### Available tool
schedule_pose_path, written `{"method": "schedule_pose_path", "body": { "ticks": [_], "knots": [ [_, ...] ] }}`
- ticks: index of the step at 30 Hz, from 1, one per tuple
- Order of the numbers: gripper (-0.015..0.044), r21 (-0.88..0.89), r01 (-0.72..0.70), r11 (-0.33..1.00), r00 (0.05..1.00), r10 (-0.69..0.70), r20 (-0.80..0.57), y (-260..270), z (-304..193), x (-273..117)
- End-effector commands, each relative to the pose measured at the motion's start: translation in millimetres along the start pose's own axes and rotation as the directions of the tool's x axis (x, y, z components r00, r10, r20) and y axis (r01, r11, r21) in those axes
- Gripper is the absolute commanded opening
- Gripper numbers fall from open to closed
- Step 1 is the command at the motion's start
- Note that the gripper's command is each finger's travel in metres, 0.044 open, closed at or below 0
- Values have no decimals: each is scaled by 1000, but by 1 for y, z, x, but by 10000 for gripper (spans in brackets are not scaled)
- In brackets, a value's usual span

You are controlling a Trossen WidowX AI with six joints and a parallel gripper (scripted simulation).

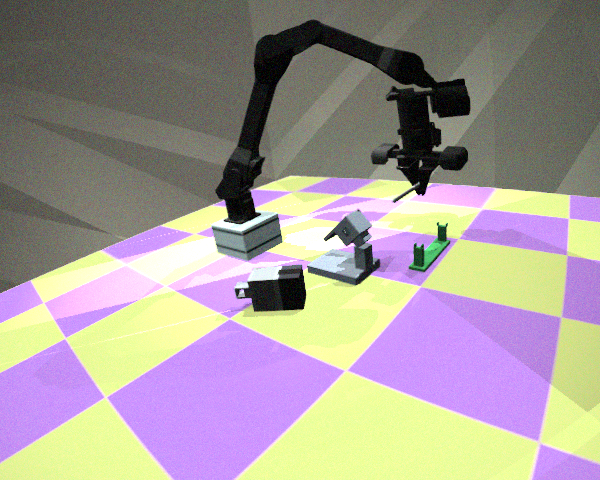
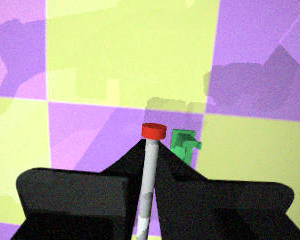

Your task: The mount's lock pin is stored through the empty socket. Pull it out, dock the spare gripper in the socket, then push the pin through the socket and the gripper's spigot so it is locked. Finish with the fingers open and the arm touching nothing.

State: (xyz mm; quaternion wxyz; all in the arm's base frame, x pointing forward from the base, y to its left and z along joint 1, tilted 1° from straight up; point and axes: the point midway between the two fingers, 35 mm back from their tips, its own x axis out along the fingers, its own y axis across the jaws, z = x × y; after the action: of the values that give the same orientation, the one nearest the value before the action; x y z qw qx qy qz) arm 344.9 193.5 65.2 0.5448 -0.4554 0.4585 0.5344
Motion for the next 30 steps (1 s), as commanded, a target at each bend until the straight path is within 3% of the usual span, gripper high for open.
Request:
{"method": "schedule_pose_path", "body": {
  "ticks": [1, 30],
  "knots": [
    [0, 0, -1, 1000, 1000, 1, 0, -11, 6, 0],
    [0, -4, 6, 1000, 1000, -6, 3, -50, 25, 16]
  ]
}}
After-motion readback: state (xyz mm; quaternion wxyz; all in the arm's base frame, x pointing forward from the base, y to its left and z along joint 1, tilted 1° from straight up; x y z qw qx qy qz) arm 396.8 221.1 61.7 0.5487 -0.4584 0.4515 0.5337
